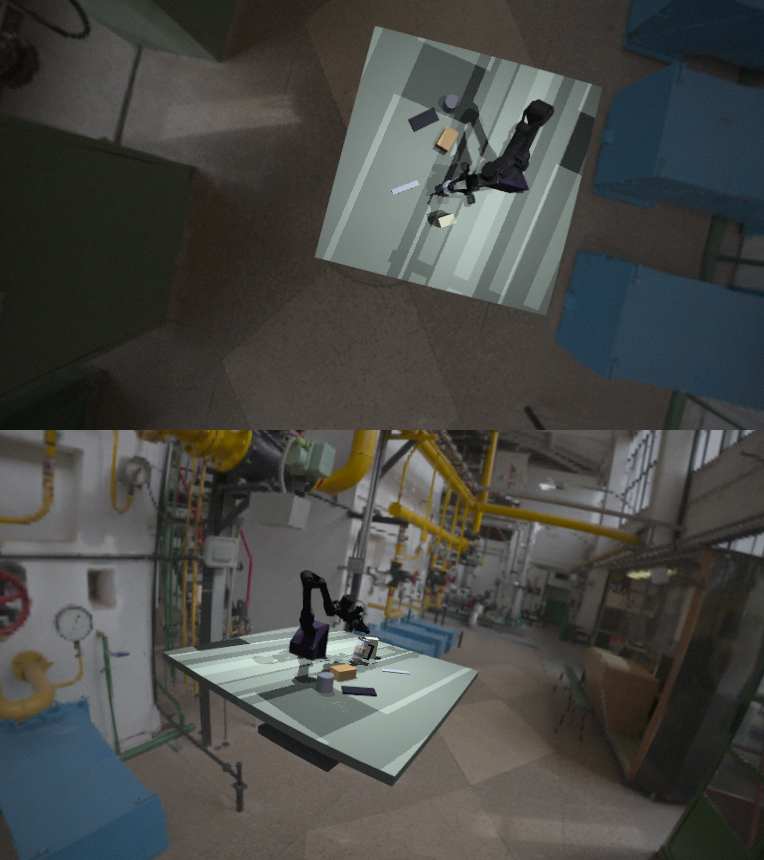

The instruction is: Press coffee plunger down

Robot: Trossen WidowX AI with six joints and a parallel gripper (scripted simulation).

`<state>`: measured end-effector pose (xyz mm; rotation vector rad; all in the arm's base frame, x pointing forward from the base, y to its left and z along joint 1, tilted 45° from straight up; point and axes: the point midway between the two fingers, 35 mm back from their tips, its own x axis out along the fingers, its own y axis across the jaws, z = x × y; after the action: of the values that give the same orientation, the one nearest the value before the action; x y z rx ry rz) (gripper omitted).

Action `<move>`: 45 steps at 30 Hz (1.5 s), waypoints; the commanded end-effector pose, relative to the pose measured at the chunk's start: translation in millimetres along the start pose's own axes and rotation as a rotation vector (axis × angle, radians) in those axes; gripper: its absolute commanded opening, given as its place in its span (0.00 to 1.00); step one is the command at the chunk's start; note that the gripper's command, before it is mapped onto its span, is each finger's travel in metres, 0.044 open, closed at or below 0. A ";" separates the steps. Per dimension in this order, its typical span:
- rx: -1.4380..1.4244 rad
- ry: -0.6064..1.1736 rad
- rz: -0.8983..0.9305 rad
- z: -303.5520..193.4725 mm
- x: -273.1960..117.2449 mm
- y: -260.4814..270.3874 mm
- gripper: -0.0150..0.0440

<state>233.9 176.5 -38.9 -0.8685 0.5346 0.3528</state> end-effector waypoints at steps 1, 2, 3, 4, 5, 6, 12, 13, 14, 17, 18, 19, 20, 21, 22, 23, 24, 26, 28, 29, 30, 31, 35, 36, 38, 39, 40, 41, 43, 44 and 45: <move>-0.028 0.054 -0.006 -16.7 5.1 -1.2 0.46; -0.028 0.054 -0.006 -16.4 5.6 -1.0 0.46; -0.028 0.054 -0.006 -16.1 5.9 -0.8 0.46; -0.028 0.054 -0.006 -15.8 6.3 -0.6 0.46; -0.028 0.054 -0.006 -15.3 6.7 -0.5 0.46; -0.028 0.054 -0.006 -15.0 7.0 -0.3 0.46; -0.027 0.054 -0.006 -13.1 8.5 0.4 0.46; -0.027 0.054 -0.006 -12.8 8.8 0.5 0.46; -0.027 0.054 -0.006 -12.7 9.0 0.6 0.46; -0.027 0.054 -0.006 -12.1 9.7 0.9 0.46; -0.027 0.054 -0.006 -12.0 9.8 1.0 0.46; -0.027 0.054 -0.006 -11.8 10.1 1.1 0.46; -0.027 0.054 -0.006 -11.6 10.3 1.2 0.46; -0.027 0.054 -0.006 -11.4 10.5 1.3 0.46; -0.027 0.054 -0.006 -11.2 10.4 1.3 0.46; -0.027 0.054 -0.006 -10.7 10.4 1.4 0.46; -0.027 0.054 -0.006 -10.7 10.5 1.4 0.46; -0.027 0.054 -0.006 -10.8 11.2 1.7 0.46; -0.027 0.054 -0.006 -10.7 11.6 1.9 0.46; -0.027 0.054 -0.006 -10.4 11.6 1.9 0.46; -0.027 0.054 -0.006 -10.0 11.5 2.0 0.46; -0.027 0.054 -0.006 -10.1 11.6 2.0 0.46; -0.027 0.054 -0.006 -10.2 12.7 2.4 0.46; -0.021 0.041 -0.005 -6.7 11.1 2.5 0.46; -0.021 0.041 -0.005 -6.7 11.1 2.5 0.46; -0.021 0.041 -0.005 -6.7 11.1 2.5 0.46; -0.021 0.041 -0.005 -6.7 11.1 2.5 0.46; -0.021 0.041 -0.005 -6.7 11.1 2.5 0.46; -0.021 0.041 -0.005 -6.7 11.1 2.5 0.46; -0.021 0.041 -0.005 -6.7 11.1 2.5 0.46; -0.021 0.041 -0.005 -6.7 11.1 2.5 0.50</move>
<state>240.0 174.0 -50.0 -0.8970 0.5647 0.3376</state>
